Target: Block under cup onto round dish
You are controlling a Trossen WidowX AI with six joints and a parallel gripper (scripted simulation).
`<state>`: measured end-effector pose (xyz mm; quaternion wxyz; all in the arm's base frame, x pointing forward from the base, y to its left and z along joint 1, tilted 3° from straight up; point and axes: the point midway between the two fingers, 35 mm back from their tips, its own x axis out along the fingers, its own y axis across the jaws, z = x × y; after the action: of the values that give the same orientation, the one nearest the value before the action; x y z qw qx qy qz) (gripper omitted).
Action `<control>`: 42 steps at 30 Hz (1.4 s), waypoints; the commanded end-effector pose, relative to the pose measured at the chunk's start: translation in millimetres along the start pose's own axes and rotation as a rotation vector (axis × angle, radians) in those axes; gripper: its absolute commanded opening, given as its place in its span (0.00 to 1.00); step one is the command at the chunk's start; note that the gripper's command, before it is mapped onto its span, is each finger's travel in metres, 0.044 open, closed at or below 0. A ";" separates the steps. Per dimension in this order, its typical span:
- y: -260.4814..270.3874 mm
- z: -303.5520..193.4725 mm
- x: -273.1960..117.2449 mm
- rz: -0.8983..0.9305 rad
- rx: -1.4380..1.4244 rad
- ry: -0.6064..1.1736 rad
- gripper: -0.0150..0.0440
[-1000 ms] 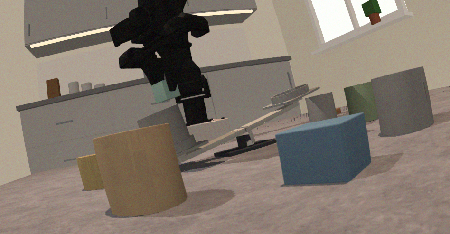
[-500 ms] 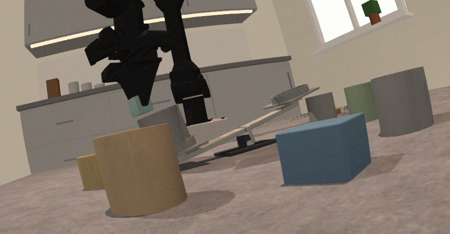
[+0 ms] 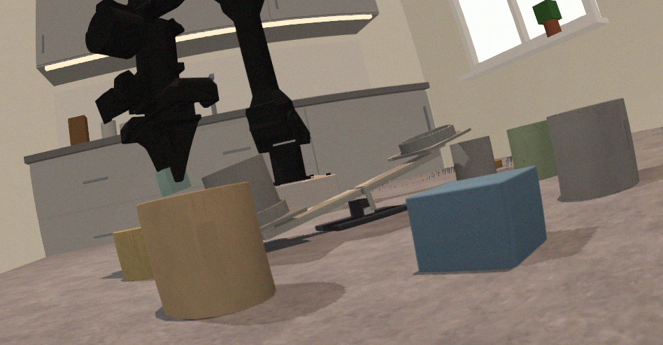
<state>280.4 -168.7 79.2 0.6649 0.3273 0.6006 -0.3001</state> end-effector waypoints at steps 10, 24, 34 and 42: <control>-37.0 11.3 14.5 -0.020 -0.043 0.016 0.25; -37.9 10.4 55.4 -0.020 -0.043 0.016 0.25; -38.1 10.3 67.0 -0.020 -0.043 0.016 0.25; -37.1 12.3 70.3 -0.014 -0.040 0.010 0.30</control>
<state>265.2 -201.2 6.8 0.6659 0.3110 0.6125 -0.2911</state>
